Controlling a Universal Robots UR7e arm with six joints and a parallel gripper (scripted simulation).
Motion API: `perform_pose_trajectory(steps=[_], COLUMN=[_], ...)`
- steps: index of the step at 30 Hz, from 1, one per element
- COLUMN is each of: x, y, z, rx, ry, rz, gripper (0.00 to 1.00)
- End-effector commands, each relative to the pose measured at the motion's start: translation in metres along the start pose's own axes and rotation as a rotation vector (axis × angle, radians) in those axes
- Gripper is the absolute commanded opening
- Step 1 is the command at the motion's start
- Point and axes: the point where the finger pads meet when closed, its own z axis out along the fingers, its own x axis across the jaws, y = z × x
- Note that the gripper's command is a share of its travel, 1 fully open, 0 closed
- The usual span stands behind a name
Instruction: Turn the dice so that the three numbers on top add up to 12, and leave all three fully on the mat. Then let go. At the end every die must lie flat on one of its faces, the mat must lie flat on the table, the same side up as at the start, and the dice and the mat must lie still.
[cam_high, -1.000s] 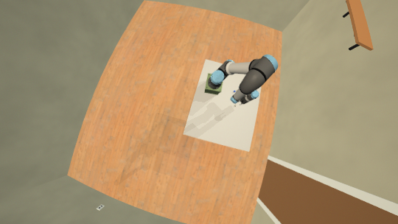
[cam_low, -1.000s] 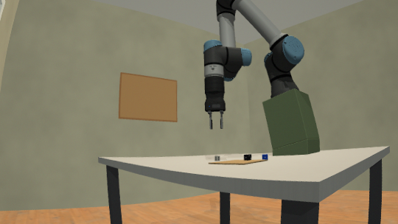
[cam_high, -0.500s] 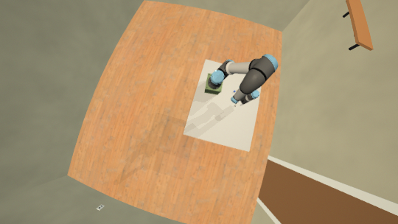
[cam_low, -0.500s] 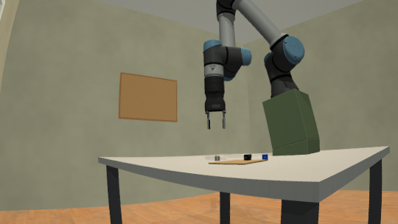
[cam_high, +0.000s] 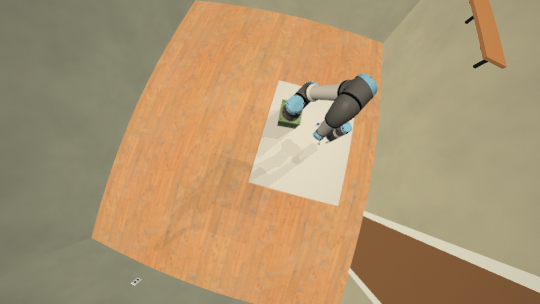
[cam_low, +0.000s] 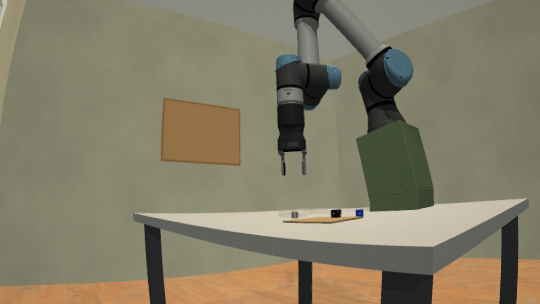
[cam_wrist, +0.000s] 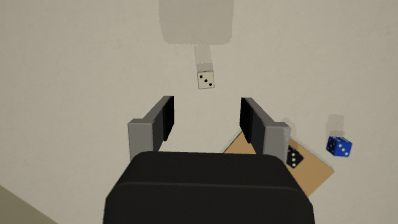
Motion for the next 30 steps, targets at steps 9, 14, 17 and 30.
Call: perform_pose_trajectory(steps=[9,14,17,30], x=[0.003,0.005,0.006,0.013], y=[-0.002,-0.004,-0.004,-0.007], z=[0.002,0.004,0.004,0.010], rx=[-0.001,-0.001,-0.001,-0.001], ry=[-0.001,-0.001,-0.001,0.000], rz=[0.146,0.258,0.284,0.645], gripper=[1.00,1.00,1.00,1.00])
